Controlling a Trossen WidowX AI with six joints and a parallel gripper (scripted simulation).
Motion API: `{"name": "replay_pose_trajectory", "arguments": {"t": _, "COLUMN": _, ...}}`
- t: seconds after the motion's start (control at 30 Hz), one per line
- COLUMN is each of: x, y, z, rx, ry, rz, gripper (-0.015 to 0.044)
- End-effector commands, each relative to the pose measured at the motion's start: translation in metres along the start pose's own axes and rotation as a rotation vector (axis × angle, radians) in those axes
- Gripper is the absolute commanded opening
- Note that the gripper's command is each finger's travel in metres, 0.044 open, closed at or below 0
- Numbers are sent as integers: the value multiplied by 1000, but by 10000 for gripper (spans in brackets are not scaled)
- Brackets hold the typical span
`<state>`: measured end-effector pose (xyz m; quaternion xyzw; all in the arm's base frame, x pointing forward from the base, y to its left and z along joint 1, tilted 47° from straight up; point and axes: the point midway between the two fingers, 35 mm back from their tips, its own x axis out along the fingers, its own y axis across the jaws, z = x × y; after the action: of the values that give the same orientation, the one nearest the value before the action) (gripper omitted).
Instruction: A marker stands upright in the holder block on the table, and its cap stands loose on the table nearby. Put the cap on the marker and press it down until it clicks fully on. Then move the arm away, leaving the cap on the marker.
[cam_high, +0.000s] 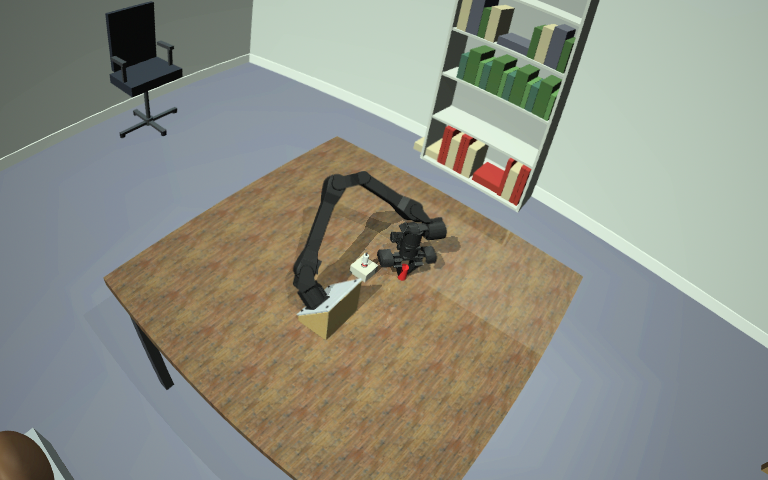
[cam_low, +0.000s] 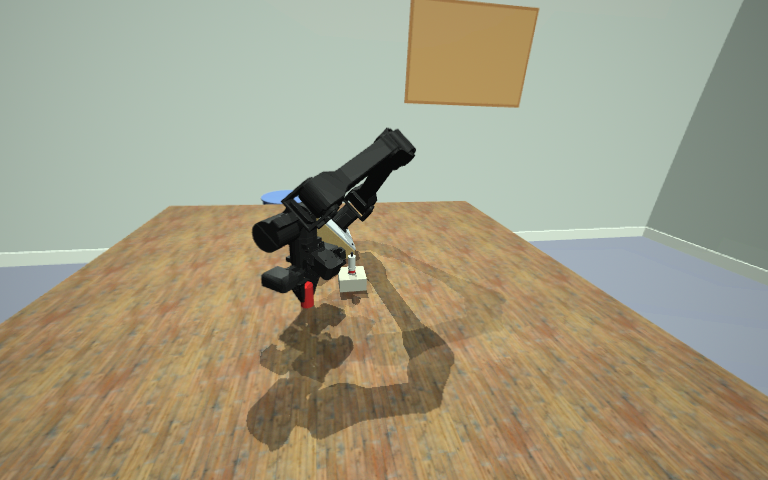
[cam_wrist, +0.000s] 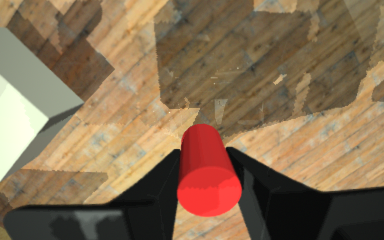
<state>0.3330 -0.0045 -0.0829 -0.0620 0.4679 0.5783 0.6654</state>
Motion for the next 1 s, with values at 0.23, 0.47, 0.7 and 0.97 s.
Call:
{"name": "replay_pose_trajectory", "arguments": {"t": 0.23, "x": -28, "y": -3, "z": 0, "rx": 2, "ry": 1, "rz": -2, "gripper": 0}}
{"name": "replay_pose_trajectory", "arguments": {"t": 0.47, "x": -49, "y": -2, "z": -1, "rx": 2, "ry": 1, "rz": -2, "gripper": 0}}
{"name": "replay_pose_trajectory", "arguments": {"t": 0.7, "x": -61, "y": 1, "z": 0, "rx": 3, "ry": 1, "rz": -1, "gripper": 0}}
{"name": "replay_pose_trajectory", "arguments": {"t": 0.97, "x": -73, "y": 21, "z": 9, "rx": 3, "ry": 1, "rz": 0, "gripper": 0}}
